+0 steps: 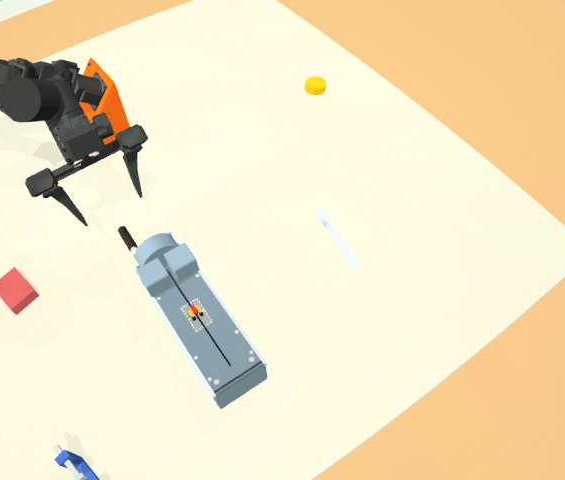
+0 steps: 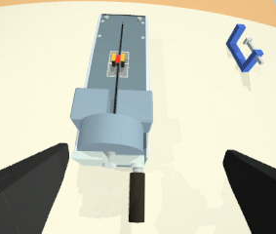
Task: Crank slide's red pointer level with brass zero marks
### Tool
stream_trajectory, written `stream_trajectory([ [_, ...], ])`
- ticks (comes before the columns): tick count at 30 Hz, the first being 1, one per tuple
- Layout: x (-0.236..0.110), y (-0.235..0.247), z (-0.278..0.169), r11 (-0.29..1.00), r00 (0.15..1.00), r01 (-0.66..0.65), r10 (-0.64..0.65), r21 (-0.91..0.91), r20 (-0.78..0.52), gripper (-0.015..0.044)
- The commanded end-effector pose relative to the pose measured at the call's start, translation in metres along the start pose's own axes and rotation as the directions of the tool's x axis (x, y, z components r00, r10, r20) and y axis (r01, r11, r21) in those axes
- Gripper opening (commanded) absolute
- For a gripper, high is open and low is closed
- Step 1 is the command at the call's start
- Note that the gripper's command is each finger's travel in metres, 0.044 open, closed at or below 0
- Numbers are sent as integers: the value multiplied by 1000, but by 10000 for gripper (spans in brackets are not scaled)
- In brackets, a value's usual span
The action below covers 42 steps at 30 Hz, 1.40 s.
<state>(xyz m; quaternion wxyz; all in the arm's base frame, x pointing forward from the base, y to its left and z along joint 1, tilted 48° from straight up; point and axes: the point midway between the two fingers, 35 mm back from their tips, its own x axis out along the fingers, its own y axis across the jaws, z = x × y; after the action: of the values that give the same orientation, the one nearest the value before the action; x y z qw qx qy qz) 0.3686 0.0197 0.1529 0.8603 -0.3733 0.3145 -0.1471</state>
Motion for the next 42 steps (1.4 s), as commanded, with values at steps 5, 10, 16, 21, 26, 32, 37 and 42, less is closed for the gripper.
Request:
stream_trajectory([
  [5,26,1,-29,1000,1000,-5,5,-7,-5,440],
  [10,40,-1,-46,1000,1000,-1,1,-9,-2,440],
  [16,45,0,-50,1000,1000,-1,1,-9,-2,440],
  [21,51,0,-55,1000,1000,-2,2,-9,-3,440],
  [26,57,0,-61,1000,1000,-2,2,-8,-4,440],
  [32,64,0,-67,1000,1000,-2,2,-9,-4,440],
  [37,69,0,-73,1000,1000,-1,1,-9,-3,440],
  [42,75,-1,-79,1000,1000,-1,1,-10,-3,440],
])
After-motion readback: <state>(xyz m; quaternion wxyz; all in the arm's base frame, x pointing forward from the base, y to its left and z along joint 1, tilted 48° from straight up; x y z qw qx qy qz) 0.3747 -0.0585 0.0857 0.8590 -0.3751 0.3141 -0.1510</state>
